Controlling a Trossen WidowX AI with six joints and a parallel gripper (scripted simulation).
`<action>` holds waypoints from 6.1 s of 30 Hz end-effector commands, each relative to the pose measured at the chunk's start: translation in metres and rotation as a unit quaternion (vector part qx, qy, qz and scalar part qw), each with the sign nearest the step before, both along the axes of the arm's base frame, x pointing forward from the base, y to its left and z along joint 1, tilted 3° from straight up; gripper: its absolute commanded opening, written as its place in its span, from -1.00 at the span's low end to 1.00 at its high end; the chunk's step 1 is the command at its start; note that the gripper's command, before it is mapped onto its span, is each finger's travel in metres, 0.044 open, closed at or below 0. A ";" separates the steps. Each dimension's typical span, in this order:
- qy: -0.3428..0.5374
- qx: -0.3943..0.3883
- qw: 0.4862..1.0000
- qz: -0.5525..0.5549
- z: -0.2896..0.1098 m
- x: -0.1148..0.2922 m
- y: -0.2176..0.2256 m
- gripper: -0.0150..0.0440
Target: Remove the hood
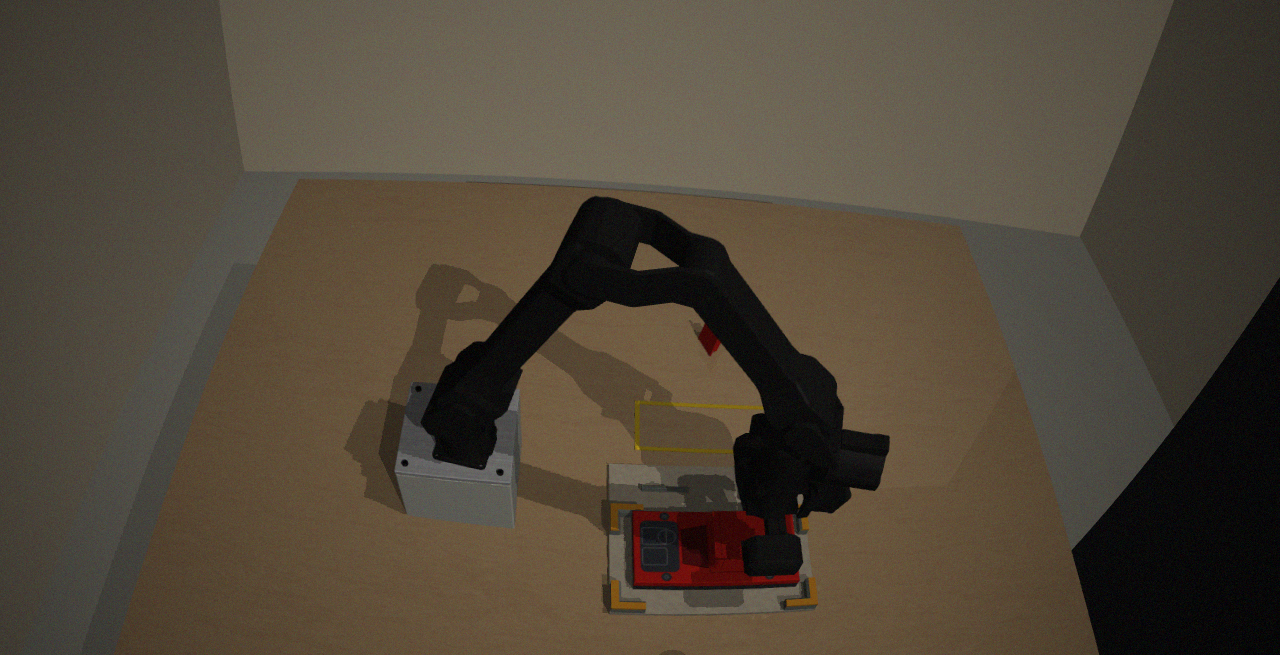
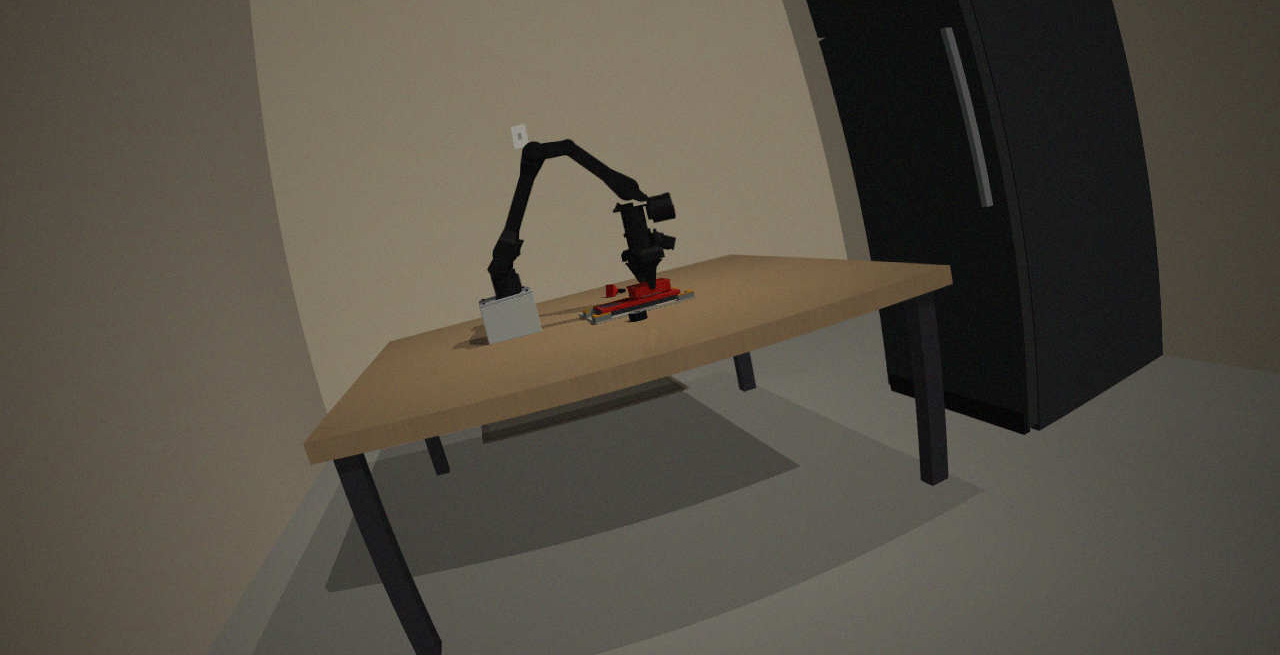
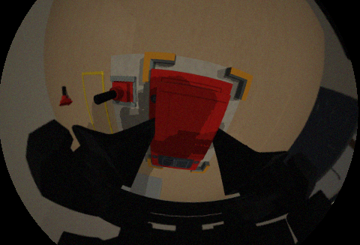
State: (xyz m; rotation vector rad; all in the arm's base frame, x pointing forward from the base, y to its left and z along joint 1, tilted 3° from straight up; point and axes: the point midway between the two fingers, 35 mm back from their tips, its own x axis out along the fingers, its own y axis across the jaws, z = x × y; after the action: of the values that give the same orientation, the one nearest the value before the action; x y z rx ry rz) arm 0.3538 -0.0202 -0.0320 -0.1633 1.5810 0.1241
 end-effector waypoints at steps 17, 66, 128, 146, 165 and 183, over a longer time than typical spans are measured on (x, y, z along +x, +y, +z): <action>-0.003 -0.001 1.000 0.000 0.015 0.002 0.000 -0.49; 0.002 0.012 0.999 0.030 0.059 -0.012 0.076 -0.49; 0.001 0.010 1.000 0.000 0.053 -0.073 0.203 -0.49; 0.001 0.010 1.000 0.000 0.041 -0.072 0.204 -0.49; 0.001 0.009 1.000 0.000 0.029 -0.072 0.204 -0.49; 0.001 0.009 1.000 0.000 0.018 -0.073 0.204 -0.49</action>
State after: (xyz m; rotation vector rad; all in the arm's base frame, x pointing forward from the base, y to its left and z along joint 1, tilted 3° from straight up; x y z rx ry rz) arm 0.2816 0.1828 -0.0122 -0.1549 1.5791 0.1383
